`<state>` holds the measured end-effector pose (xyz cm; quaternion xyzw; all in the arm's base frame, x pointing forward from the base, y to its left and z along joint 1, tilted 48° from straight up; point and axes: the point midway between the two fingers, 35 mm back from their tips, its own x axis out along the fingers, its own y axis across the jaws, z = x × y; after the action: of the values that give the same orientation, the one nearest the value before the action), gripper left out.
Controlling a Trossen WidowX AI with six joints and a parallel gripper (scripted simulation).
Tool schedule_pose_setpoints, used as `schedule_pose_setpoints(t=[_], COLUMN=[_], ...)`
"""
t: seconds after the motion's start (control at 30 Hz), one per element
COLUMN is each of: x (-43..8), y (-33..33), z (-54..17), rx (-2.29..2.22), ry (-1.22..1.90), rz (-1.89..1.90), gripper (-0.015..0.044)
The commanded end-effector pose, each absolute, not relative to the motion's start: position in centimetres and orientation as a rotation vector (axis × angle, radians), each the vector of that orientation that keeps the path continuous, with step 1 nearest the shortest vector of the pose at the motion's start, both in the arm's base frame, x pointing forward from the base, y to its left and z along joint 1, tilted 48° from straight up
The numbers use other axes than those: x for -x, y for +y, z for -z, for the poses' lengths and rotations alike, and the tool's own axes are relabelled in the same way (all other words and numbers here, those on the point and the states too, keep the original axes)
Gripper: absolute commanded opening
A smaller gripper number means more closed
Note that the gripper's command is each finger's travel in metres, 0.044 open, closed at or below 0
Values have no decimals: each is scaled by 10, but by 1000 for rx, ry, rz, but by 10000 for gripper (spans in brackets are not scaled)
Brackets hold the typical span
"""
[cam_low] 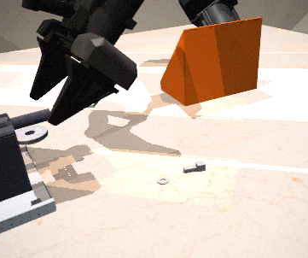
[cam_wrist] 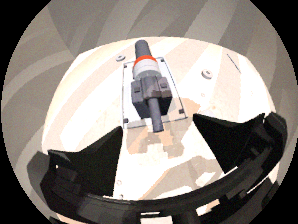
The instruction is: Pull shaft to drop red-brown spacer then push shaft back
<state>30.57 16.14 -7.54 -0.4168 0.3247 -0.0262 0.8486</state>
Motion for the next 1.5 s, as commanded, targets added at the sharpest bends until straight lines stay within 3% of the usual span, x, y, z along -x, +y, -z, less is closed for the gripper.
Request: schedule_pose_setpoints(t=[0.0,1.47], x=[-310,-324], y=[159,152], z=[81,89], rx=[886,888], ry=[690,686], rz=[50,52], gripper=[440,440])
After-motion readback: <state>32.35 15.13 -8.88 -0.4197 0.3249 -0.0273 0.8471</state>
